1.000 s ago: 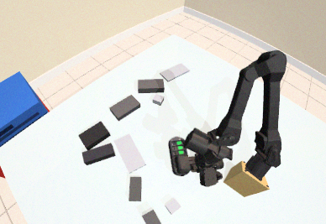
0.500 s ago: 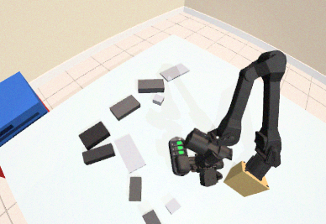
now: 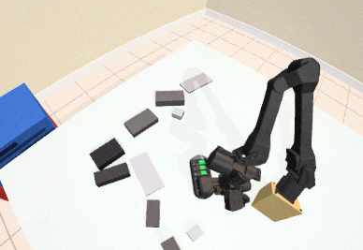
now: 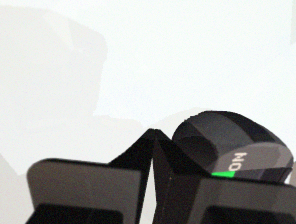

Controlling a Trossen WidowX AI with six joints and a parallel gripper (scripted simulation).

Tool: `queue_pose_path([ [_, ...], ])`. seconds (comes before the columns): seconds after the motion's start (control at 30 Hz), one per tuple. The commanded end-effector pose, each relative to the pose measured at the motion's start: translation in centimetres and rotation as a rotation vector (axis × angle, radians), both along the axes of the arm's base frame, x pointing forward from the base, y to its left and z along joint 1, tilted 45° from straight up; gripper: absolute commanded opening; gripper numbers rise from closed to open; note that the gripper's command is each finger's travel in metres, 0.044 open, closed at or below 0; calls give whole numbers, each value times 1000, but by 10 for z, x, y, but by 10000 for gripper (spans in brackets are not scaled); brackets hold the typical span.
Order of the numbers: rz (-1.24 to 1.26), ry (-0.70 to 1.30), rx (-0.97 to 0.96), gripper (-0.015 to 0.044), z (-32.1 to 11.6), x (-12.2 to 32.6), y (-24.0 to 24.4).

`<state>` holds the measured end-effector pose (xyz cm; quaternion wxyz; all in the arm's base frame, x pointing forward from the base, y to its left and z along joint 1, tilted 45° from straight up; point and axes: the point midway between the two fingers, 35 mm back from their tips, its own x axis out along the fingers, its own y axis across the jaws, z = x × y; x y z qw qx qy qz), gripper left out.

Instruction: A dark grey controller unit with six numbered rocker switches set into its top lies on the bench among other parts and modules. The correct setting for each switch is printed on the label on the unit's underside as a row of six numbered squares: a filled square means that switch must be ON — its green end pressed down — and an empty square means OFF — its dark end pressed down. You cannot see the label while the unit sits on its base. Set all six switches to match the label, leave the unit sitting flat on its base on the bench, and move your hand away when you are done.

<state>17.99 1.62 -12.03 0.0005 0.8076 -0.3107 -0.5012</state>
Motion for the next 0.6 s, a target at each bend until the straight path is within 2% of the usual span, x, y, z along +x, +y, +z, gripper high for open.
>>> queue_pose_path([
  [0.0, 0, -1, 5, 0, 4, 0, 3],
  [0.23, 2, -9, 39, 0, 47, -13, 30],
  [0.57, 2, -9, 40, 0, 46, -13, 29],
])
